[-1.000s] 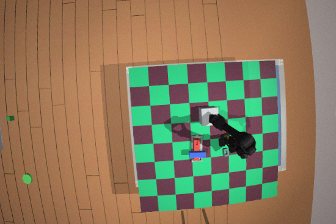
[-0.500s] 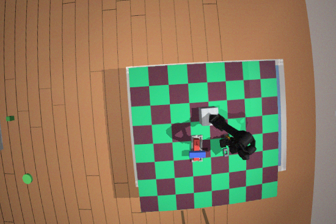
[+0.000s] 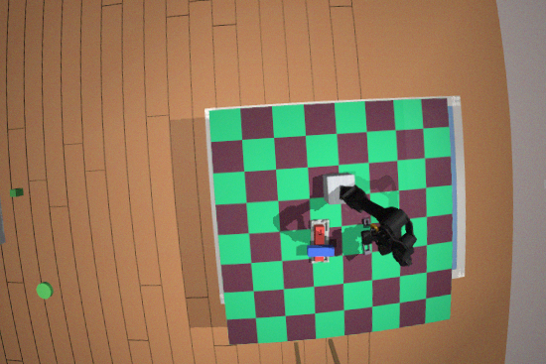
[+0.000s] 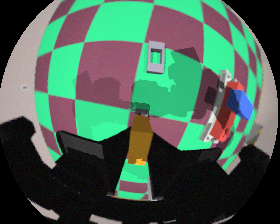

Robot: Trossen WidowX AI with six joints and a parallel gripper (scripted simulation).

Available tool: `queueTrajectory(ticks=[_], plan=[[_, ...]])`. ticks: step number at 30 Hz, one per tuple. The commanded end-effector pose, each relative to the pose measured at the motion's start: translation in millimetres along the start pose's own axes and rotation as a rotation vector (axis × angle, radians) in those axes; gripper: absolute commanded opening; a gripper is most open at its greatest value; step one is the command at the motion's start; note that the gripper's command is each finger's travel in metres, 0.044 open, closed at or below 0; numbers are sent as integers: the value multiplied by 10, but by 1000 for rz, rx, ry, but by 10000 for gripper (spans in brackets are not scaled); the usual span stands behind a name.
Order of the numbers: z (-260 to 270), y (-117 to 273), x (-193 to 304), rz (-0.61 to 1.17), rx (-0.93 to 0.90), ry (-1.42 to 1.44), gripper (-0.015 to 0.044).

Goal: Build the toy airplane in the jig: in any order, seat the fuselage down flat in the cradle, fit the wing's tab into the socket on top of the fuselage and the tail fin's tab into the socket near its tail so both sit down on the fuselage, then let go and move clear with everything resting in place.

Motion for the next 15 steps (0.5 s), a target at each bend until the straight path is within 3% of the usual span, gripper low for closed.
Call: queueTrajectory(ticks=[1, 15], plan=[[9, 148, -8, -2, -6, 3, 0], [-34, 593, 32, -2, -6, -1, 0]])
Point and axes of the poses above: the point midway between the two fingers, 35 mm back from their tips, its own y axis back along the fingers, its own z axis across the jaws, x = y × z, the point moved 7 cm from there along y, back along the fingers, and after that the axes turned 14 degrees about -y, right-handed, at the moved point
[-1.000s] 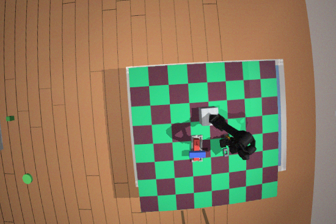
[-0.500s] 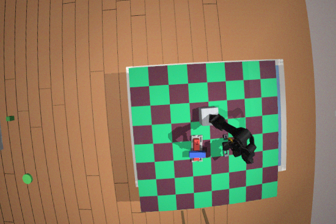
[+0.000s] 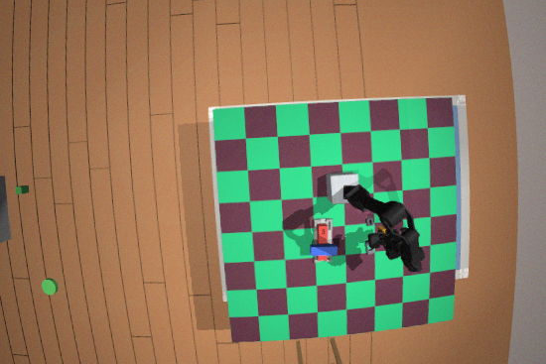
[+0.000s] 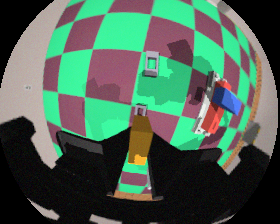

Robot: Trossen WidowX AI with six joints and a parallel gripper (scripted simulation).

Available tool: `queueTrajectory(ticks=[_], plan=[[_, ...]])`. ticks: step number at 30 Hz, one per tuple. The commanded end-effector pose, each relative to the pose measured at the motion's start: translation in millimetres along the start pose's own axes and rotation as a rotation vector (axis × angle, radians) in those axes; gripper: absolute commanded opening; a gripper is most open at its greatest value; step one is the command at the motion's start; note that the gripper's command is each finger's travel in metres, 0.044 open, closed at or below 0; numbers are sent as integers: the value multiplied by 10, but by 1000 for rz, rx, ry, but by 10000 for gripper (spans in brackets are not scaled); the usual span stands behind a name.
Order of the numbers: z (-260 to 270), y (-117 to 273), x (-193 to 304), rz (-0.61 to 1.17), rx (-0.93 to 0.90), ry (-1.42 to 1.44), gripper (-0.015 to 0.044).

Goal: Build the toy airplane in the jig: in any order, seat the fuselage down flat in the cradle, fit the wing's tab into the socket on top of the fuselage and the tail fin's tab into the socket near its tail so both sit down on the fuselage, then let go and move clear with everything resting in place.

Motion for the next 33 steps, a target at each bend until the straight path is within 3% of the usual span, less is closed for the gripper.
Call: queueTrajectory(ticks=[1, 33], plan=[[-13, 154, 15, -2, -5, 2, 0], [-664, 139, -434, -15, -3, -40, 0]])
Point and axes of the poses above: the point midway between the two fingers, 35 mm back from their tips, its own y axis back along the fingers, its own z axis across the jaws, x = y × z, the point moved 7 cm from there along y, back along the fingers, and after that the axes turned 14 degrees about -y, right-handed, at the moved point
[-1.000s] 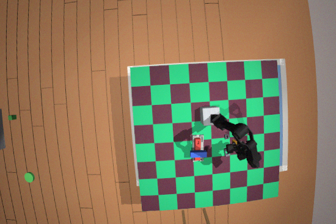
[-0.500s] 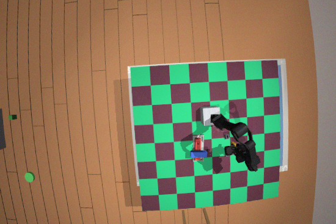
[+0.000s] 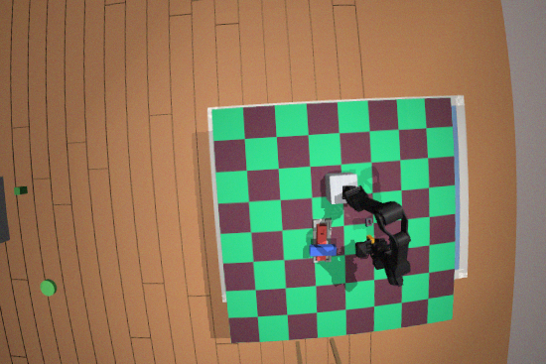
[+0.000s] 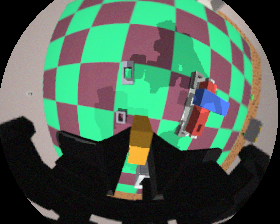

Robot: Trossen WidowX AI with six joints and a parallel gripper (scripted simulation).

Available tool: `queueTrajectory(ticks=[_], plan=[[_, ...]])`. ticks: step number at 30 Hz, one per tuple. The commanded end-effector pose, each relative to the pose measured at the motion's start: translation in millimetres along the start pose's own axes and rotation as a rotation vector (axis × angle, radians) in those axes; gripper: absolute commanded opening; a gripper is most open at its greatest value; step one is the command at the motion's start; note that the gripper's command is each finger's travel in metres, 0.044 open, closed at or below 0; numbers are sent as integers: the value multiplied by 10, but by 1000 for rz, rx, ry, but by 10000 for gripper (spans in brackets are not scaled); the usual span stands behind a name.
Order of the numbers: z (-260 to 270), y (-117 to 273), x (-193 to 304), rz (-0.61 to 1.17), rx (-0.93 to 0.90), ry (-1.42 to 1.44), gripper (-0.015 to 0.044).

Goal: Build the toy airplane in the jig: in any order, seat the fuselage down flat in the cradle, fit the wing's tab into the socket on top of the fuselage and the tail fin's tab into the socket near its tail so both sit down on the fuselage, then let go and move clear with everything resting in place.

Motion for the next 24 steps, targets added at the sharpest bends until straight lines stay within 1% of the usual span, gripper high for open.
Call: queueTrajectory(ticks=[1, 24], plan=[[-130, -35, -68, -2, 7, -4, 0], [-839, -165, -320, -7, 16, -40, 0]])
Point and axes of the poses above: the point midway between the two fingers, 35 mm back from their tips, its own y axis back along the fingers, its own z axis across the jaws, x = y × z, the point moved 7 cm from there along y, back along the fingers, and after that the axes turned 14 degrees about -y, right-handed, at the moved point
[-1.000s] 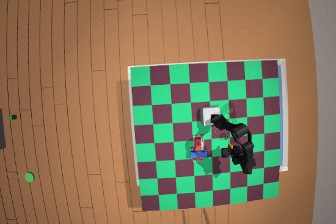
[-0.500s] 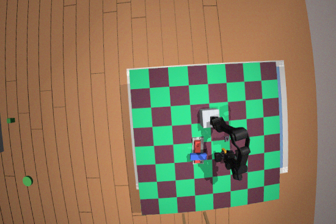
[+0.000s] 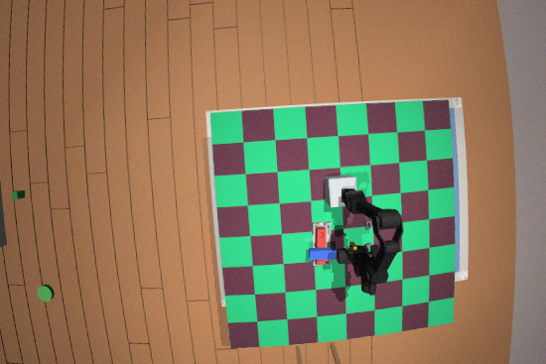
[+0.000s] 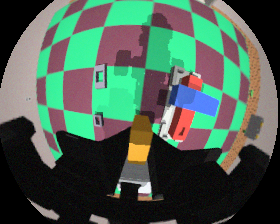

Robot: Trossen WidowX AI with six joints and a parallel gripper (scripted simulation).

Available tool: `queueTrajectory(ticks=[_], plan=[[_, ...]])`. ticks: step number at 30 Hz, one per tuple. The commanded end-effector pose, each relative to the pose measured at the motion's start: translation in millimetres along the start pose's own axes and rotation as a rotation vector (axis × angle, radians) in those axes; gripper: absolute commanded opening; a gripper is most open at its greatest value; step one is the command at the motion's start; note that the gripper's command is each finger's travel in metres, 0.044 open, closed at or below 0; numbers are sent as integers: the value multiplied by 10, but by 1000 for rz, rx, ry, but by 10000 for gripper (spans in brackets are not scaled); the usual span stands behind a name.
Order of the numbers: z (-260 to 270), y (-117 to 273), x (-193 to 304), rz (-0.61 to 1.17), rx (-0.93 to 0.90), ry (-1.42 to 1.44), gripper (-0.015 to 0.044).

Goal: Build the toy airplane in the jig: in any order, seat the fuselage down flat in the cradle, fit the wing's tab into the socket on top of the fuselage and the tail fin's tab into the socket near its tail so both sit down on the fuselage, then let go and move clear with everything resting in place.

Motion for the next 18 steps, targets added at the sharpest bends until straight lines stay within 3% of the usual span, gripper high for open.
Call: queueTrajectory(ticks=[1, 18], plan=[[-144, -39, -26, 2, 8, -4, 0], [-691, -144, -76, 4, 16, -30, 0]])
Point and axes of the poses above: the point midway between the two fingers, 35 mm back from their tips, its own y axis back along the fingers, its own z axis across the jaws, x = y × z, the point moved 7 cm from there along y, back along the fingers, and after that the axes turned 14 degrees about -y, right-handed, at the moved point
